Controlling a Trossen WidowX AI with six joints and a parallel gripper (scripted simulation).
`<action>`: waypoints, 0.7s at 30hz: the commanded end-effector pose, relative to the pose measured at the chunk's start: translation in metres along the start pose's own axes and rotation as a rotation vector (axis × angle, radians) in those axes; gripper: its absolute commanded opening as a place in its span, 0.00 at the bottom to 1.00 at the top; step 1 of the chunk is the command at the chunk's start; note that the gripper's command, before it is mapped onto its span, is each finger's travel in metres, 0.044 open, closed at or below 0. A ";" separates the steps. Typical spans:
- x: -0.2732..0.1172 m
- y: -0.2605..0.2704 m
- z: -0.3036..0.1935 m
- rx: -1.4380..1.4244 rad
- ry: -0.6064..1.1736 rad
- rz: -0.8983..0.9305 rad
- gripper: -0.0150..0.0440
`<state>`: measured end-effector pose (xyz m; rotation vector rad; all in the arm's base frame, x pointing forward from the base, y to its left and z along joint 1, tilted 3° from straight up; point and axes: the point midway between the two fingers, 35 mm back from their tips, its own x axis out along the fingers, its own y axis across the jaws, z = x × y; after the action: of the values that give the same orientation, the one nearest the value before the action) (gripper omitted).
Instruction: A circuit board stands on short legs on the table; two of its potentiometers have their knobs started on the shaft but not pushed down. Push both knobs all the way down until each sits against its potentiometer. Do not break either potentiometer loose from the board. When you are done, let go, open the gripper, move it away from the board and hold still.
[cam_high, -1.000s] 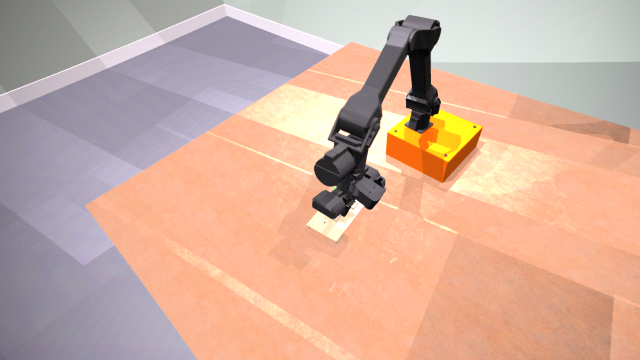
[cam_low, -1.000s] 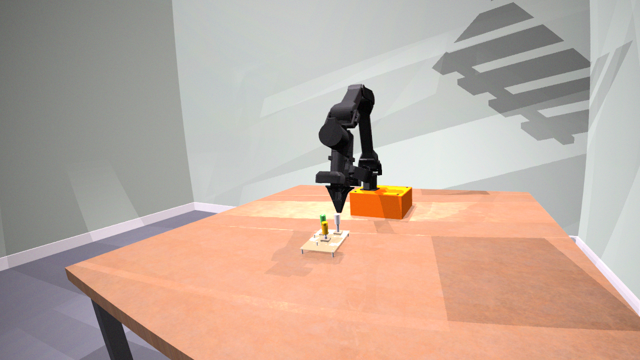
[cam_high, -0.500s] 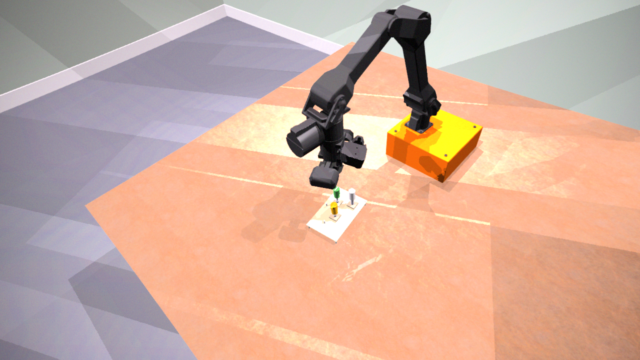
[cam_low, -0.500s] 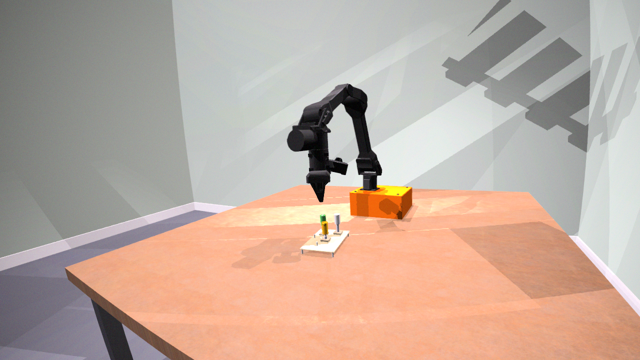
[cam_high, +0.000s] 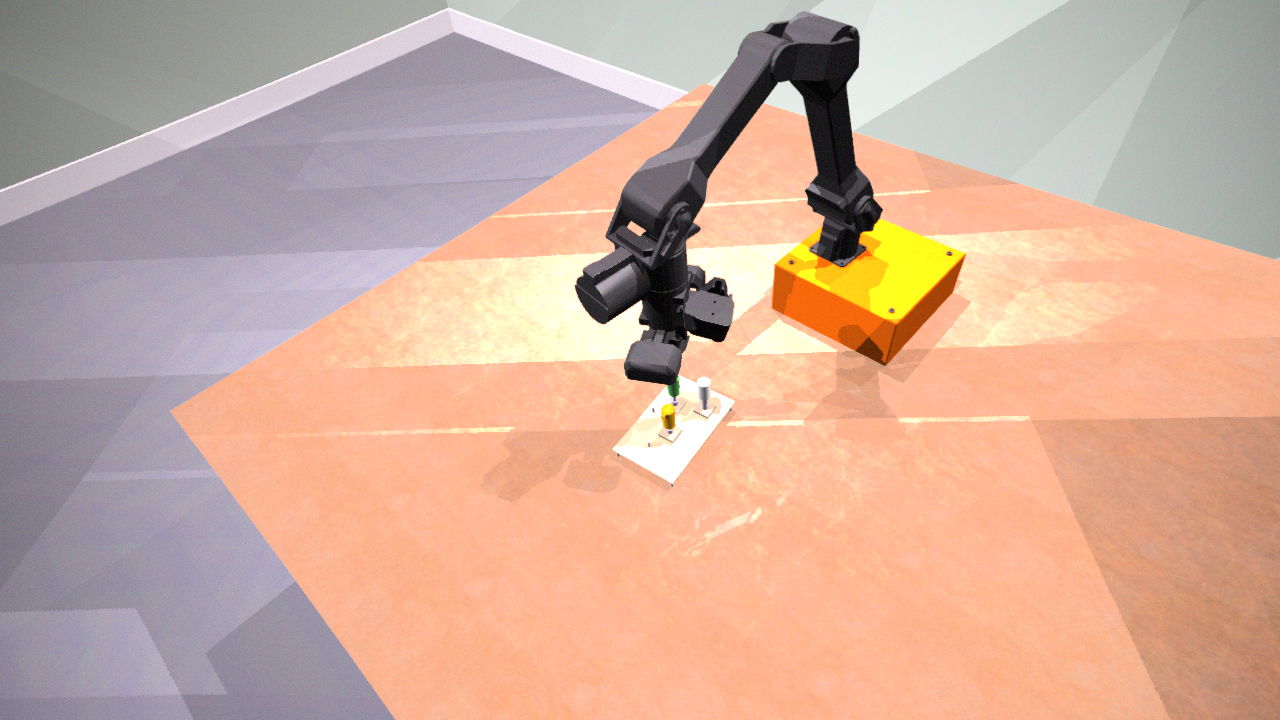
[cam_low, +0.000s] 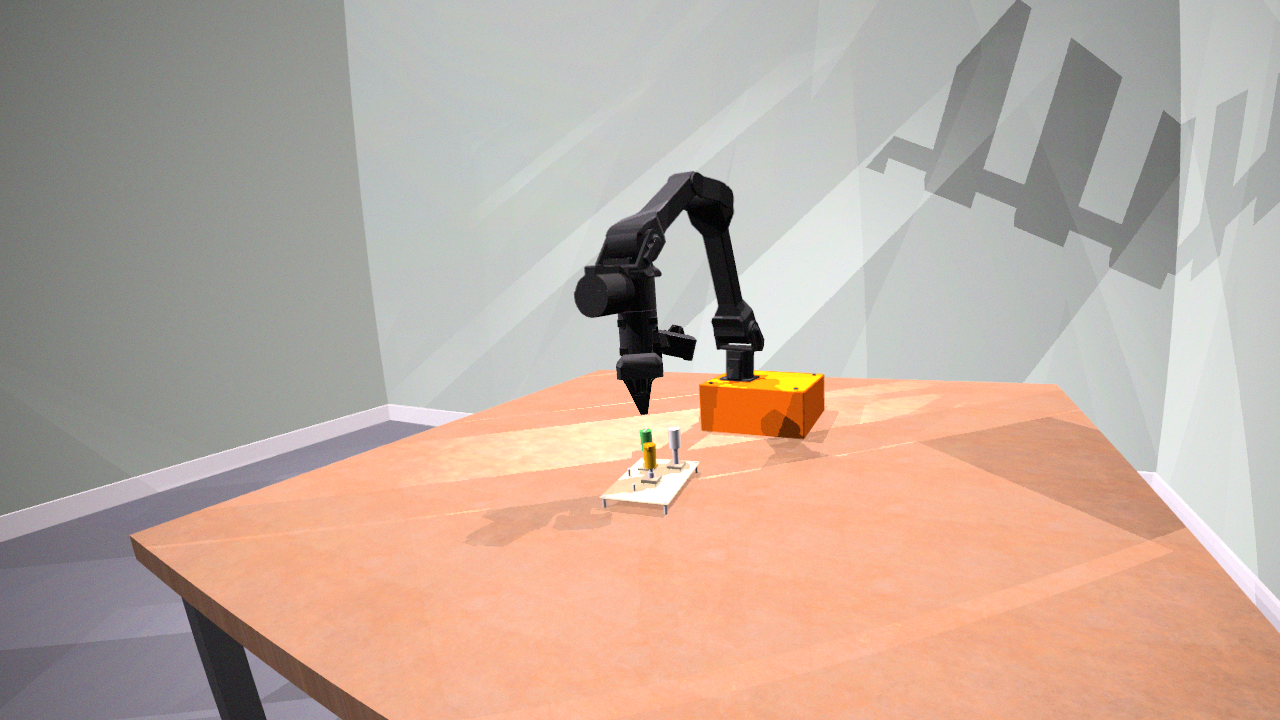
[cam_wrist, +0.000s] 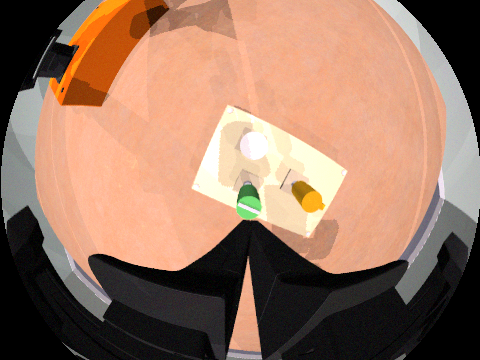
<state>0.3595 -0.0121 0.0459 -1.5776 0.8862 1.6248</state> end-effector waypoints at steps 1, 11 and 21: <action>0.004 0.000 0.000 -0.005 -0.002 -0.001 0.25; 0.020 0.000 0.000 -0.005 -0.002 -0.001 0.25; 0.020 0.000 0.000 -0.005 -0.002 -0.001 0.25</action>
<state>0.3588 -0.0118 0.0257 -1.5773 0.8862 1.6264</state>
